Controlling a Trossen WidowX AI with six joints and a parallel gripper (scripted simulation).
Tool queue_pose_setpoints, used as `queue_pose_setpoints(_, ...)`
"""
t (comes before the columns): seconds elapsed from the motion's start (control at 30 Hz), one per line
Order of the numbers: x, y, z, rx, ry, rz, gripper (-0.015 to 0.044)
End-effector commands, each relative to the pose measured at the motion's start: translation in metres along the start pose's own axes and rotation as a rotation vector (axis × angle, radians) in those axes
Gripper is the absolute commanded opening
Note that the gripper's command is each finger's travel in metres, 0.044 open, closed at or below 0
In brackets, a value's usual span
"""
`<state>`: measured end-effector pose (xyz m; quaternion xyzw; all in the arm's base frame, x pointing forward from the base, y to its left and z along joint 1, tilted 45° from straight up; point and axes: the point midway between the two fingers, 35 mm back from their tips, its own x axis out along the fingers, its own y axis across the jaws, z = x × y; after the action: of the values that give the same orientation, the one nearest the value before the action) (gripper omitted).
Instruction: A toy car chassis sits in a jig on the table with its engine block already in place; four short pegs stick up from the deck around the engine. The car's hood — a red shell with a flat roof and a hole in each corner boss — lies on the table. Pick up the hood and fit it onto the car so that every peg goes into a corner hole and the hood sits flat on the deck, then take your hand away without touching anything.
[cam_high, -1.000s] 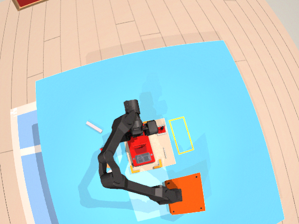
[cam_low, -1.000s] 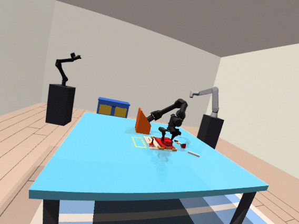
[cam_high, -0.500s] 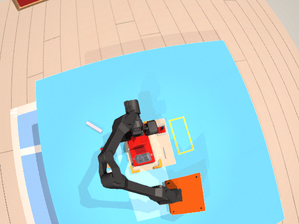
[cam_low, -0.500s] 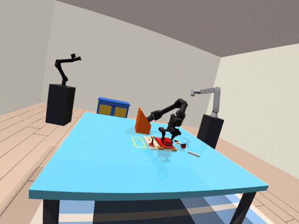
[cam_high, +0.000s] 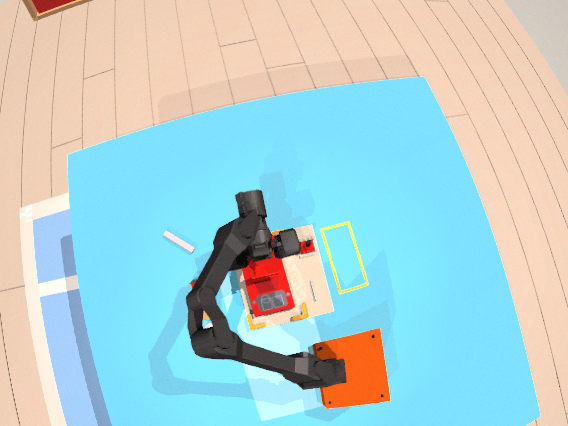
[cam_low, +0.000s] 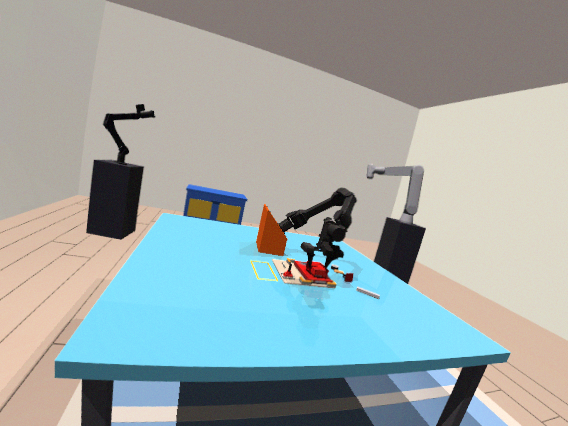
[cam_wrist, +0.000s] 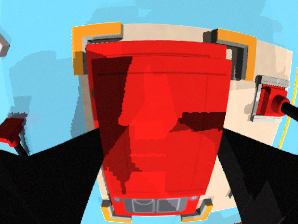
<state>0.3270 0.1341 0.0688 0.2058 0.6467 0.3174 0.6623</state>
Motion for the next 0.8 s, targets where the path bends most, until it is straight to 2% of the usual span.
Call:
queue_pose_setpoints(0.0, 0.0027, 0.0002, -0.0005, 0.003, 0.002, 0.002, 0.0)
queue_pose_setpoints(0.77, -0.0034, -0.0003, -0.0003, 0.003, 0.001, 0.001, 0.0)
